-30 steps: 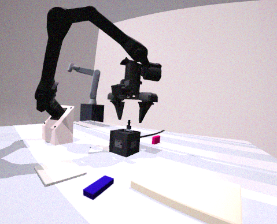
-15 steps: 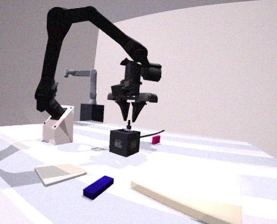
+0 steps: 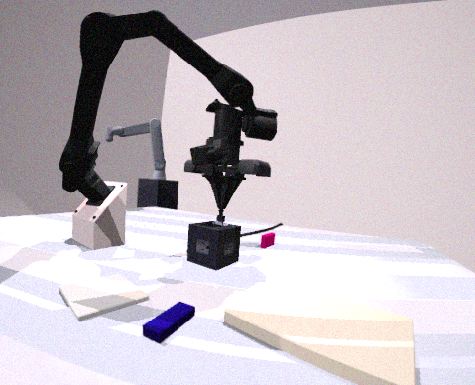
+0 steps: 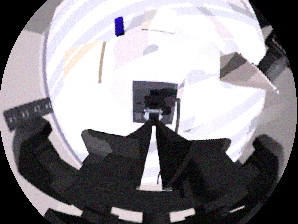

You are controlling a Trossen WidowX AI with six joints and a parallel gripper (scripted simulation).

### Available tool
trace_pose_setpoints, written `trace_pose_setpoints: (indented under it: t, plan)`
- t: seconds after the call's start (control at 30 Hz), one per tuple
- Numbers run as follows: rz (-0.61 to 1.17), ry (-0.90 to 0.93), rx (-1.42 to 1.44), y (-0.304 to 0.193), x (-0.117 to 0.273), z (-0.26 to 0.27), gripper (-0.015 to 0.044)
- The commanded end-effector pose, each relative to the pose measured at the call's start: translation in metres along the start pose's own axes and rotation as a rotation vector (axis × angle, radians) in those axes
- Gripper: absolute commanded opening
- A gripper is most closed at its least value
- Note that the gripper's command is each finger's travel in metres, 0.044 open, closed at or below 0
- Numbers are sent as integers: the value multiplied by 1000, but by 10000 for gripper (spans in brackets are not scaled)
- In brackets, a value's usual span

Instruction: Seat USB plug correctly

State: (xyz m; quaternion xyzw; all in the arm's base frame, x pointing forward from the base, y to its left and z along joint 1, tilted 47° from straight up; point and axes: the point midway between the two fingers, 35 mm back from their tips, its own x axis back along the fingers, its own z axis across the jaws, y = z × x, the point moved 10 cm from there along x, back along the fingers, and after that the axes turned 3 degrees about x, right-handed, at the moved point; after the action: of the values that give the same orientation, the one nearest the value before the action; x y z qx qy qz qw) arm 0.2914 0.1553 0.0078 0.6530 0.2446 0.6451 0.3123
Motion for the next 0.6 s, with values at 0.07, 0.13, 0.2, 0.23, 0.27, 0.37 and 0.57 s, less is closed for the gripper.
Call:
trace_pose_setpoints:
  t: [0.07,0.13,0.2,0.23,0.27,0.37,0.57]
  plan:
    - [0,0,0,0,0,0,0]
    - [0,0,0,0,0,0,0]
    - [0,0,0,0,0,0,0]
    - [0,0,0,0,0,0,0]
    - [0,0,0,0,1,0,0]
    - [0,0,0,0,3,0,0]
    - [0,0,0,0,7,0,0]
